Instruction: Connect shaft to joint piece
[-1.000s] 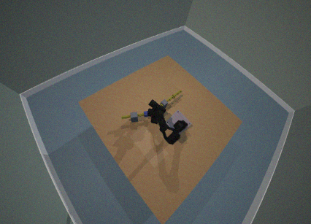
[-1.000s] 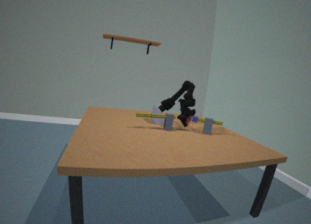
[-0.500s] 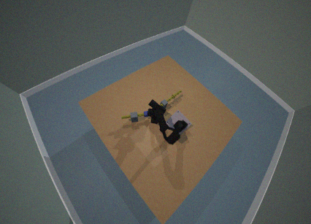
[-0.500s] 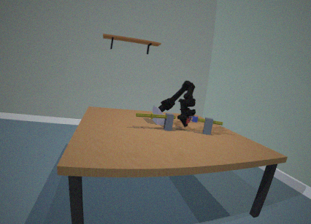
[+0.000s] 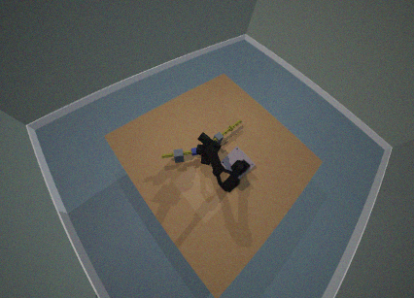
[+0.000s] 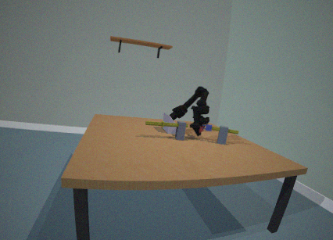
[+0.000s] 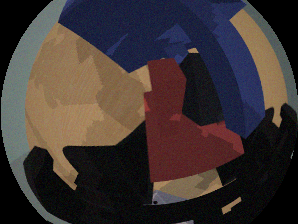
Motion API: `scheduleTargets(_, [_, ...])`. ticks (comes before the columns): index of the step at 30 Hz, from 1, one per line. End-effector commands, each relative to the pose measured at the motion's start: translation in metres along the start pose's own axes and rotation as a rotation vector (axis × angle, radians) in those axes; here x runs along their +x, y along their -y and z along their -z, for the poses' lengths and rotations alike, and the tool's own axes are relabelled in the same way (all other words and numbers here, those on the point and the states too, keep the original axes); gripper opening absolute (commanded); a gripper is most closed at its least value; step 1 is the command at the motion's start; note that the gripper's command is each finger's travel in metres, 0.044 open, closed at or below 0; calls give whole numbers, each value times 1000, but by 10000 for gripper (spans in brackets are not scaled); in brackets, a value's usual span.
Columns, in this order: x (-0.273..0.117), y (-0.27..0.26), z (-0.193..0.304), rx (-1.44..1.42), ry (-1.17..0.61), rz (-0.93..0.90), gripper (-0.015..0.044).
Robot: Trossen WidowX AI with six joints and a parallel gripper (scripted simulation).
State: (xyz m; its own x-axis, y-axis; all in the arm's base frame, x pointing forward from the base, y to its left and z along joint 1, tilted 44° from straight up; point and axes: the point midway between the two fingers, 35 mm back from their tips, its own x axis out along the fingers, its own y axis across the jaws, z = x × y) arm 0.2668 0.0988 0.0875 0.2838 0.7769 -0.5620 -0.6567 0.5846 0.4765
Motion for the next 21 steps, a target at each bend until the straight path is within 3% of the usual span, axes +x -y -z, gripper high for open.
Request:
scheduleTargets(1, [0,0,0,0,0,0,0])
scheduleTargets(21, [-11,9,5,-225,-250,-33,0])
